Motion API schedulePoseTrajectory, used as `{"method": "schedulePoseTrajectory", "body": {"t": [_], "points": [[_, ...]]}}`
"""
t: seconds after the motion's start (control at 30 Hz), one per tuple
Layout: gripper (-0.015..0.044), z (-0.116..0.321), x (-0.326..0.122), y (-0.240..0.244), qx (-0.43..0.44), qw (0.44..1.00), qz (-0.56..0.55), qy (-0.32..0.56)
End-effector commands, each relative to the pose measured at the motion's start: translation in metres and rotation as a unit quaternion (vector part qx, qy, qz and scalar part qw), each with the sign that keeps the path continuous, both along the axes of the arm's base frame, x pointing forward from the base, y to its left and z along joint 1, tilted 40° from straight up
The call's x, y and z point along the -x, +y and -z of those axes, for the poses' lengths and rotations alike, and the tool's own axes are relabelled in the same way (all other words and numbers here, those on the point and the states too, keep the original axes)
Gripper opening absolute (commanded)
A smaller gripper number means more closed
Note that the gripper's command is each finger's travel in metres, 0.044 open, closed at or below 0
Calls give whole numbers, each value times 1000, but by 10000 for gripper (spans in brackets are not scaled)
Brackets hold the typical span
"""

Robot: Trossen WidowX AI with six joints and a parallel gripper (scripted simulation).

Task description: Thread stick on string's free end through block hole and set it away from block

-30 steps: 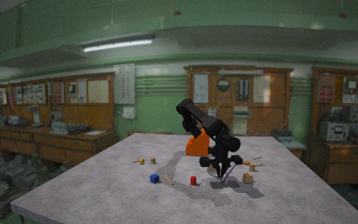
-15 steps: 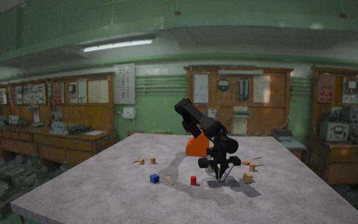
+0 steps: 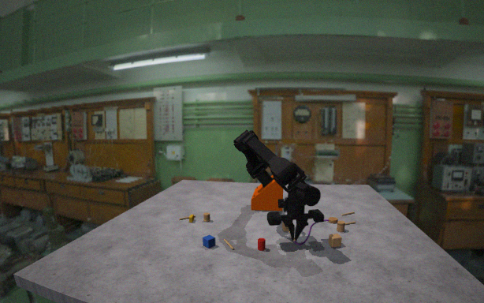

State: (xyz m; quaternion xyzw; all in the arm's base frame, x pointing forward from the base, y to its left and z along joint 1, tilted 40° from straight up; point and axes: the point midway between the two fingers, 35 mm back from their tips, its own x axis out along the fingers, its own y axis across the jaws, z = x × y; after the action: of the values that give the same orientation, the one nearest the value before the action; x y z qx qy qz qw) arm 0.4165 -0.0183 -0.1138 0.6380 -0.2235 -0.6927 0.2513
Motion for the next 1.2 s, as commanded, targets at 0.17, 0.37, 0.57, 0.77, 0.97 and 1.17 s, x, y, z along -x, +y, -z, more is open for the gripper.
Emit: {"method": "schedulePoseTrajectory", "body": {"t": [0.17, 0.37, 0.57, 0.77, 0.97, 1.17], "points": [[0, -4, 10, 1, 1, 1000, -1, -6], [0, -4, 17, 1, 1, 1000, -1, -6], [0, -5, 25, 1, 1, 1000, -2, -7], [0, -7, 31, 1, 1, 1000, -2, -8], [0, -7, 29, 2, 1, 1000, -3, -9], [0, -7, 32, 2, 1, 1000, -3, -8]]}}
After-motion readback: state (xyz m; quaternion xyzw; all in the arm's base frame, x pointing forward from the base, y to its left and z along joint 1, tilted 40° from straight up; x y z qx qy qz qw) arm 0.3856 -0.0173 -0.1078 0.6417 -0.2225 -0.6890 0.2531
